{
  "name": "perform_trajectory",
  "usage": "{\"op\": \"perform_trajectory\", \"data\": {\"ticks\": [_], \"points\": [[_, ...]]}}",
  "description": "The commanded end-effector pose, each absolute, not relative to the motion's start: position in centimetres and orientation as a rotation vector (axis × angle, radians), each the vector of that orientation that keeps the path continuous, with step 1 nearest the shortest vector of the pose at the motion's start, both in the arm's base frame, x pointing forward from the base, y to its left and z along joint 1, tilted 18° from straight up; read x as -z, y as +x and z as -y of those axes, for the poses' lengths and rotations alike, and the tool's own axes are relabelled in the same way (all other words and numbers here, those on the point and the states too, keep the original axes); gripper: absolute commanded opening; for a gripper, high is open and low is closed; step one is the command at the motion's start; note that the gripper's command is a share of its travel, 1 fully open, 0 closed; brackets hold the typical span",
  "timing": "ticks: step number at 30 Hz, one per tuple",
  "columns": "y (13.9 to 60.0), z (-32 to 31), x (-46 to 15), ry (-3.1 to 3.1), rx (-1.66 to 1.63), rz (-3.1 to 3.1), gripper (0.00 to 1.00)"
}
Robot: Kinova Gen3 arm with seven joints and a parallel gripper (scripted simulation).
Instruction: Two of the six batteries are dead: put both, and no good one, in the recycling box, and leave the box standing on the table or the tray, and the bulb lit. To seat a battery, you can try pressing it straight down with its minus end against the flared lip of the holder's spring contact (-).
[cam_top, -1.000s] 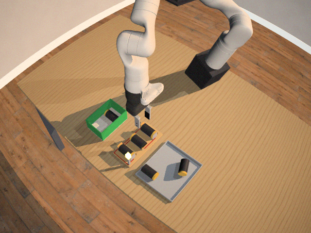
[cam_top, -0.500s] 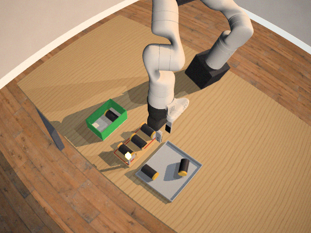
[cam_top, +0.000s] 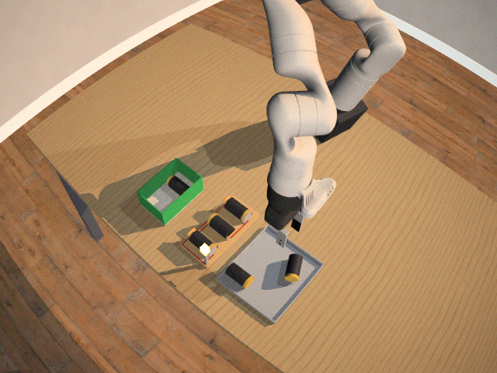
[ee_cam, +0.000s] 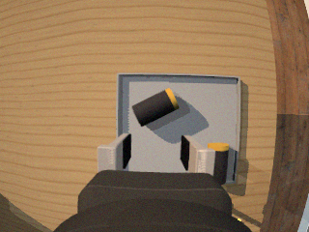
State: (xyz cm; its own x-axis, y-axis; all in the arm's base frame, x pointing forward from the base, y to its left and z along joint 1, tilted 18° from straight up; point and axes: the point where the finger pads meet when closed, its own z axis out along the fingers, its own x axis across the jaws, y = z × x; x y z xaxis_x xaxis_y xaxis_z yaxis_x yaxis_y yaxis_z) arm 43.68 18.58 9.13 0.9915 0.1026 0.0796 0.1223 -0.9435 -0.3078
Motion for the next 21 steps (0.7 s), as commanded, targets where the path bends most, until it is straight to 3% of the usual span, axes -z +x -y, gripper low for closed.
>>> {"op": "perform_trajectory", "data": {"ticks": [1,21], "points": [[43.5,-19.4,-9.4,-2.820,0.094,0.190,0.90],[43.0,-22.0,-10.2,-2.820,0.094,0.190,0.90]]}}
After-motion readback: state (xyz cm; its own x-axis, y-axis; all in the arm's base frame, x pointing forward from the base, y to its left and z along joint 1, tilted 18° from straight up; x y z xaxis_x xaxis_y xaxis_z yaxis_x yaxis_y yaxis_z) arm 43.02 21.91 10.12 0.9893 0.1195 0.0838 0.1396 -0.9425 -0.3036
